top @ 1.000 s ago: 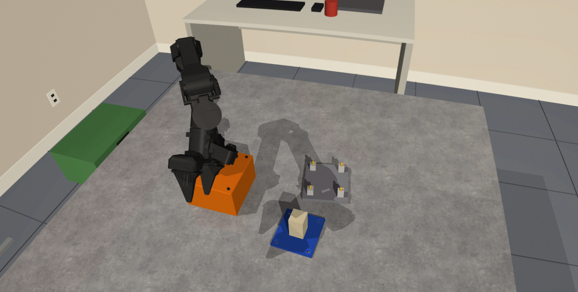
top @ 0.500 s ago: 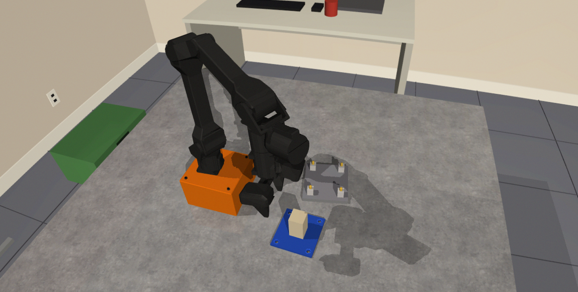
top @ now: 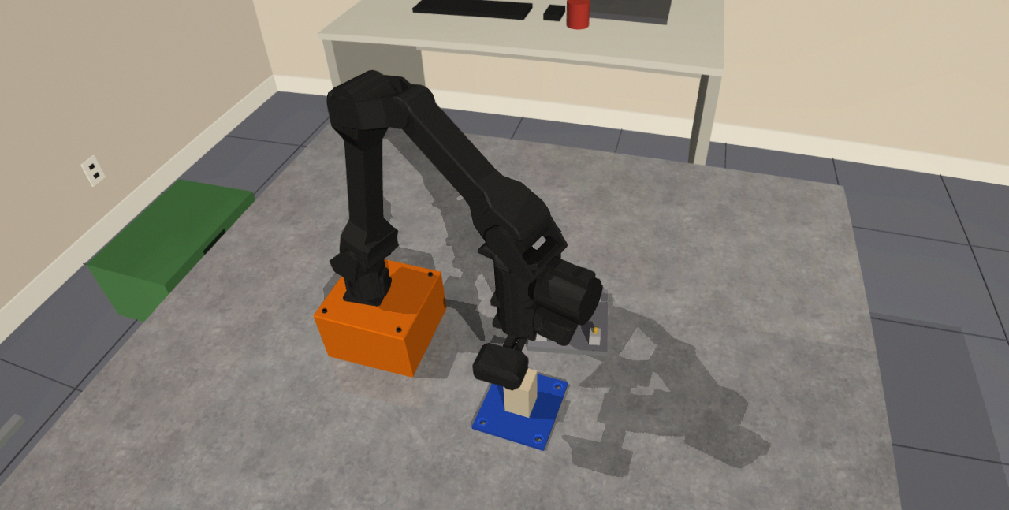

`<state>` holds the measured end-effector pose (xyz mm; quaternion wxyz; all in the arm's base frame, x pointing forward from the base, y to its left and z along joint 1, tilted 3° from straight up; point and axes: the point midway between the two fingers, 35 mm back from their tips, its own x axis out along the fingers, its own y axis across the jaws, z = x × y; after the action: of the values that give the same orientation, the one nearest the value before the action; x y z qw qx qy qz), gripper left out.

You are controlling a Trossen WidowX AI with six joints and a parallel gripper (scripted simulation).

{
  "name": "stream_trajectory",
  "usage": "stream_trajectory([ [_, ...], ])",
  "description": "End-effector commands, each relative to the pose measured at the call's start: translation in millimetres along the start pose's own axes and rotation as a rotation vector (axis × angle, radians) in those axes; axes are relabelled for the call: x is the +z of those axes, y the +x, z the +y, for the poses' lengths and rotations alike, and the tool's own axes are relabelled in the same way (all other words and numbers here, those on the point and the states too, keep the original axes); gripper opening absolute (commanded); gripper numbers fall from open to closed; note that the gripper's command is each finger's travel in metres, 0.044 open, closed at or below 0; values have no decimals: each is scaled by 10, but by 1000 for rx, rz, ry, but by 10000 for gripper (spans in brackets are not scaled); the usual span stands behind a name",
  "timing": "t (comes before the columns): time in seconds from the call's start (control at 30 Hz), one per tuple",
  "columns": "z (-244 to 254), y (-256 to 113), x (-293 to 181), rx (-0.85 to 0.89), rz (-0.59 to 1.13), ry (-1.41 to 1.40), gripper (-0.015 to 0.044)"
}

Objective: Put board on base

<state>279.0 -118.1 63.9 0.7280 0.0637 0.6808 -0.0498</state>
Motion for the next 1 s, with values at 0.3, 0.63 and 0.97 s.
stream_trajectory([
  [0.3, 20, 263, -34, 7, 8, 4, 440],
  [0.63, 18, 426, -25, 7, 8, 4, 440],
  [0.97, 19, 587, -25, 7, 8, 4, 440],
])
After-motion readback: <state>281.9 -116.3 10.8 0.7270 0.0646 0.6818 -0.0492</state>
